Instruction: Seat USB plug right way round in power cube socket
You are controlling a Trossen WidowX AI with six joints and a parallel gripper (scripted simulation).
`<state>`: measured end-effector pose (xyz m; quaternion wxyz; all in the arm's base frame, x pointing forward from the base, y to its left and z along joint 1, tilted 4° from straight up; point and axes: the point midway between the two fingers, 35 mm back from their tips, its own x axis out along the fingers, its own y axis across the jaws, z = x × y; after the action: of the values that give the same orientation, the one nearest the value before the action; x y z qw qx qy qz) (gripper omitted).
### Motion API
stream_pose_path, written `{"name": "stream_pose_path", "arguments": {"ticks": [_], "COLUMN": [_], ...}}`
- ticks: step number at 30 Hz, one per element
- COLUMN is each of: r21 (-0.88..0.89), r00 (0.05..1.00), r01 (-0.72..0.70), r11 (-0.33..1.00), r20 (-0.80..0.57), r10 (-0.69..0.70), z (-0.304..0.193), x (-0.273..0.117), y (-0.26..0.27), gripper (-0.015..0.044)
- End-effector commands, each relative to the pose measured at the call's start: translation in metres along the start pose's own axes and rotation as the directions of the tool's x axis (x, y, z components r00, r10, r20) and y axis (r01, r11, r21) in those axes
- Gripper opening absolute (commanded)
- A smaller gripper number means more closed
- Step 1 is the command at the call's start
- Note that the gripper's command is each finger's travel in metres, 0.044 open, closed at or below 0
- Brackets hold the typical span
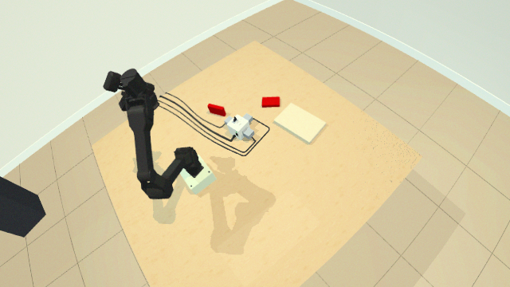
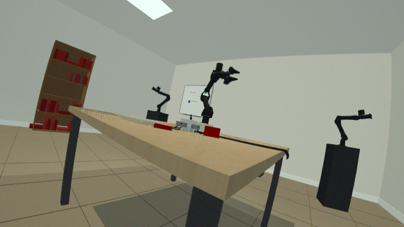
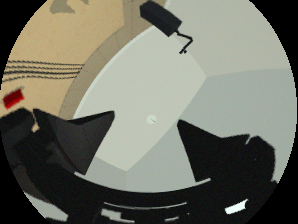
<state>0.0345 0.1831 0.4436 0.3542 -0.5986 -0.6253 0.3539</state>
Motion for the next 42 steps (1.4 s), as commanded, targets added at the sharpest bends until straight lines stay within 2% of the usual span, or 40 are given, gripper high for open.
{"name": "stream_pose_path", "arguments": {"ticks": [1,7,13,19,24,28,32,37,42], "r21": [0.574,0.882,0.989,0.865,0.612,0.346,0.053,-0.304,-0.598], "r00": [0.971,0.915,0.831,0.728,0.631,0.549,0.465,0.359,0.255], "r01": [-0.122,-0.06,0.134,0.411,0.641,0.79,0.883,0.901,0.798], "r11": [0.81,0.467,0.066,-0.287,-0.463,-0.507,-0.466,-0.311,-0.08], "r20": [-0.1,-0.139,-0.148,-0.122,-0.078,-0.029,0.03,0.117,0.215], "r10": [0.217,0.38,0.536,0.675,0.772,0.835,0.885,0.926,0.943], "z": [-0.046,-0.073,-0.095,-0.11,-0.117,-0.12,-0.119,-0.115,-0.106], "x": [0.016,0.018,0.011,-0.001,-0.016,-0.031,-0.047,-0.07,-0.095], "y": [0.06,0.11,0.161,0.212,0.252,0.283,0.312,0.346,0.377], "gripper": [0.044,0.044,0.044,0.044,0.044,0.044,0.044,0.044,0.044]}}
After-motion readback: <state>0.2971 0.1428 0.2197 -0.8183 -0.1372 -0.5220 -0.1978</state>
